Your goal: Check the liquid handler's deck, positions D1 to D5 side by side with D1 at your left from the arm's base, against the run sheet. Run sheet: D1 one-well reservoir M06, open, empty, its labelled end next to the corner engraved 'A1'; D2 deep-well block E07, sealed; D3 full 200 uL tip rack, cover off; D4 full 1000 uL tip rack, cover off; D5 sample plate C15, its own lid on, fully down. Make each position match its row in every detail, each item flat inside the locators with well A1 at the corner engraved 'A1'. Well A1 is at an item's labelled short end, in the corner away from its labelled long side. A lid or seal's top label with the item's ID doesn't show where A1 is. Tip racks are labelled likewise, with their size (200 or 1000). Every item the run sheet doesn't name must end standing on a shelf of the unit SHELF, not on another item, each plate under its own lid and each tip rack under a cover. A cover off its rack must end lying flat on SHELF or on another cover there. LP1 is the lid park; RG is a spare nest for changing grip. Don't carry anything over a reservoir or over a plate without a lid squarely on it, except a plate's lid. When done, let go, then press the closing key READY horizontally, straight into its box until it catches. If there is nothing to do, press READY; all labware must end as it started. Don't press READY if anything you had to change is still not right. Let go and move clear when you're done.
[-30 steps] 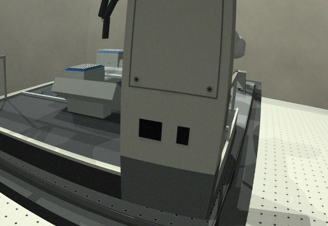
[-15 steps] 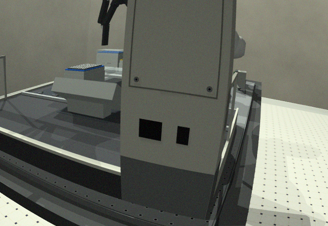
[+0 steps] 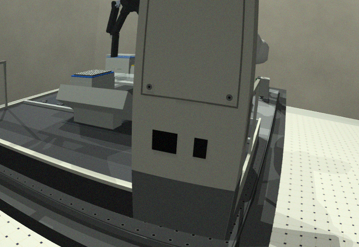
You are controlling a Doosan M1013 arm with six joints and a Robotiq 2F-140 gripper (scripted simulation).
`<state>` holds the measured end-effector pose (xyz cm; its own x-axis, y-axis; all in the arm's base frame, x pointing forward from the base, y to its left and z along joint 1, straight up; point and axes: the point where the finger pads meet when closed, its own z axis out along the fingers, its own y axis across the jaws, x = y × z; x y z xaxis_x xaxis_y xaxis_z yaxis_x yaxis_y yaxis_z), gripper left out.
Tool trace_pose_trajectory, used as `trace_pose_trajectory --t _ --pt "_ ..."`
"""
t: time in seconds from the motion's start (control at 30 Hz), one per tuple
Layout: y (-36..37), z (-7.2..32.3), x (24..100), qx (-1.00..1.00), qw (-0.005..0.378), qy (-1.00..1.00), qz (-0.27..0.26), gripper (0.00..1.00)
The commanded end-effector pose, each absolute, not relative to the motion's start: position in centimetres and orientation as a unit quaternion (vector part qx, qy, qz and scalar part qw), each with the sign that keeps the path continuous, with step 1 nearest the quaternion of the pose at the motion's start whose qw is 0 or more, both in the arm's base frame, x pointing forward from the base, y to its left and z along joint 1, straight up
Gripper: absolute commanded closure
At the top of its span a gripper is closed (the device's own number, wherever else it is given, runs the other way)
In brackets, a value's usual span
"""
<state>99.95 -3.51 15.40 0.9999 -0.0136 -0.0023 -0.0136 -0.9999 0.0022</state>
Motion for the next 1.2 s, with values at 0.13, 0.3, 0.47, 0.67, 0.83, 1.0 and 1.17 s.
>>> trace_pose_trajectory --t 0.13,0.3,0.47,0.67,0.83,1.0,1.17 --pt "-3.5 14.6 100.0 1.000 0.001 -0.007 0.000 0.34" --pt "-3.5 13.7 100.0 1.000 0.001 -0.007 0.000 0.34" --pt "-3.5 13.1 100.0 1.000 0.001 -0.007 0.000 0.34" --pt "-3.5 12.2 100.0 1.000 0.001 -0.007 0.000 0.34" --pt "-3.5 11.4 100.0 1.000 0.001 -0.007 0.000 0.34" --pt "-3.5 10.6 100.0 1.000 0.001 -0.007 0.000 0.34" --pt "-3.5 10.1 100.0 1.000 0.001 -0.007 0.000 0.34"
